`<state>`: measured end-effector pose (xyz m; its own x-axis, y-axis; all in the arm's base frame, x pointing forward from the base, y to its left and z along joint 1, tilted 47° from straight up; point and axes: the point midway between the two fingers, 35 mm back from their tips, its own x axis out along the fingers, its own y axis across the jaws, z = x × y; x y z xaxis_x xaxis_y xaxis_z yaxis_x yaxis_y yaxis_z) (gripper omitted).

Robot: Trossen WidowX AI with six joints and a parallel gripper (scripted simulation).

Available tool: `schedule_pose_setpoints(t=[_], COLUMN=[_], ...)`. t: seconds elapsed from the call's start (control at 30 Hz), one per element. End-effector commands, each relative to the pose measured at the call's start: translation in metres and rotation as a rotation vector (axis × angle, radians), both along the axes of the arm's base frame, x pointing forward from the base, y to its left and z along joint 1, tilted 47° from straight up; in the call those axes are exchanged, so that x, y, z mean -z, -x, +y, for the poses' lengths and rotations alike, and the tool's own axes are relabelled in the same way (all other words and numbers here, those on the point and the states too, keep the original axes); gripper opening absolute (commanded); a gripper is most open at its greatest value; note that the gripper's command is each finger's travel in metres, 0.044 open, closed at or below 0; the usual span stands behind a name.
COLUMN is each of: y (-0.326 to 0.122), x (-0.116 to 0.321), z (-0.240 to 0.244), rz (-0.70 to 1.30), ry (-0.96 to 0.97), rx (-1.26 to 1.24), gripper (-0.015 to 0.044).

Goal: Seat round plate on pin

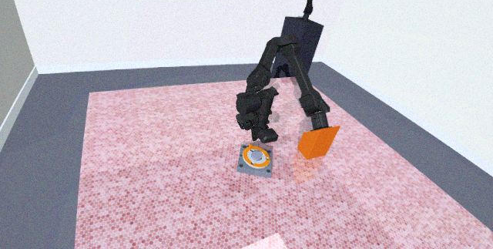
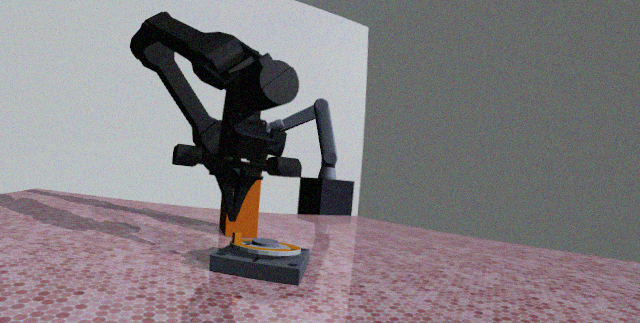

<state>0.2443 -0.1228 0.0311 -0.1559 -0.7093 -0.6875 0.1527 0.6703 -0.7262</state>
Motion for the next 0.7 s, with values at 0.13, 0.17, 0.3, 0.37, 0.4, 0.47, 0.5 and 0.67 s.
schedule_pose_setpoints(t=[0.13,0.17,0.3,0.37,0.4,0.47,0.5,0.67], y=[0.008,0.007,0.004,0.001,-0.001,-0.003,-0.005,-0.011], x=[0.015,0.015,0.015,0.015,0.015,0.014,0.014,0.015], z=[-0.014,-0.014,-0.015,-0.016,-0.017,-0.018,-0.018,-0.020], rz=[0.021,0.021,0.020,0.020,0.020,0.020,0.020,0.020], ry=[0.004,0.004,0.004,0.004,0.004,0.004,0.004,0.004], rx=[-0.003,-0.003,-0.003,-0.003,-0.003,-0.003,-0.003,-0.003], gripper=[0.0000,0.0000,0.0000,0.0000,0.0000,0.0000,0.0000,0.0000])
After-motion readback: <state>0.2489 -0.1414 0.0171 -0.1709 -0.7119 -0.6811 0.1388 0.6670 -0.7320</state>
